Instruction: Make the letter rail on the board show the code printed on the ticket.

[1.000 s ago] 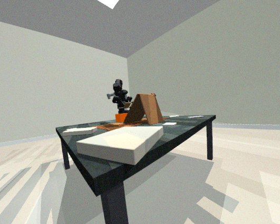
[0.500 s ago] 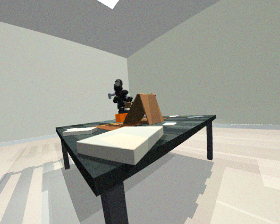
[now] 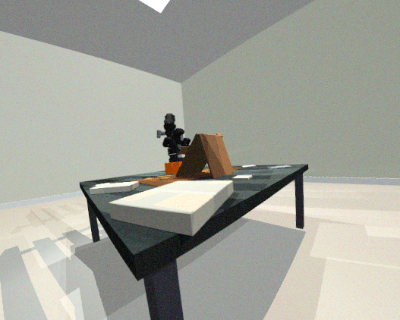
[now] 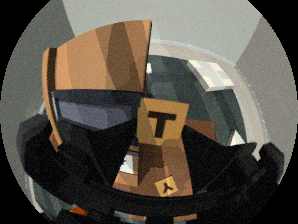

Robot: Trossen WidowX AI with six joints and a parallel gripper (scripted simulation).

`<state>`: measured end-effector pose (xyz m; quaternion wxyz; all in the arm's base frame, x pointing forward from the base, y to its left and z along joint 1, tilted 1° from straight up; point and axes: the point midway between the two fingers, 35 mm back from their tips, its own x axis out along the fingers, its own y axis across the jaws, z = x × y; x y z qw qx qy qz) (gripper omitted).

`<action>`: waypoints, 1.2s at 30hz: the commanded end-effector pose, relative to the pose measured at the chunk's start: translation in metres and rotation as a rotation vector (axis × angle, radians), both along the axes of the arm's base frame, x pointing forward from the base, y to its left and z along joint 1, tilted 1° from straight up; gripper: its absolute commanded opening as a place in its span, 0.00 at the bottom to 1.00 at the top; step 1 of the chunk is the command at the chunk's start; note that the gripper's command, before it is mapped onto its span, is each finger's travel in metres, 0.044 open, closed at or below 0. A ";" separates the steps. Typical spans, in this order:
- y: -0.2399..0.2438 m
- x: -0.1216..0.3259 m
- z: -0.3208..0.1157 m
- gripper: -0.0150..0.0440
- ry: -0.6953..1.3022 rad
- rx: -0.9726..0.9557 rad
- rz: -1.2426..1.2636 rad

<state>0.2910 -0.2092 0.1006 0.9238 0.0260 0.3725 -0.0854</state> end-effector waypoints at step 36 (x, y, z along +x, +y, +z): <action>0.019 0.003 0.000 0.25 -0.001 0.000 -0.005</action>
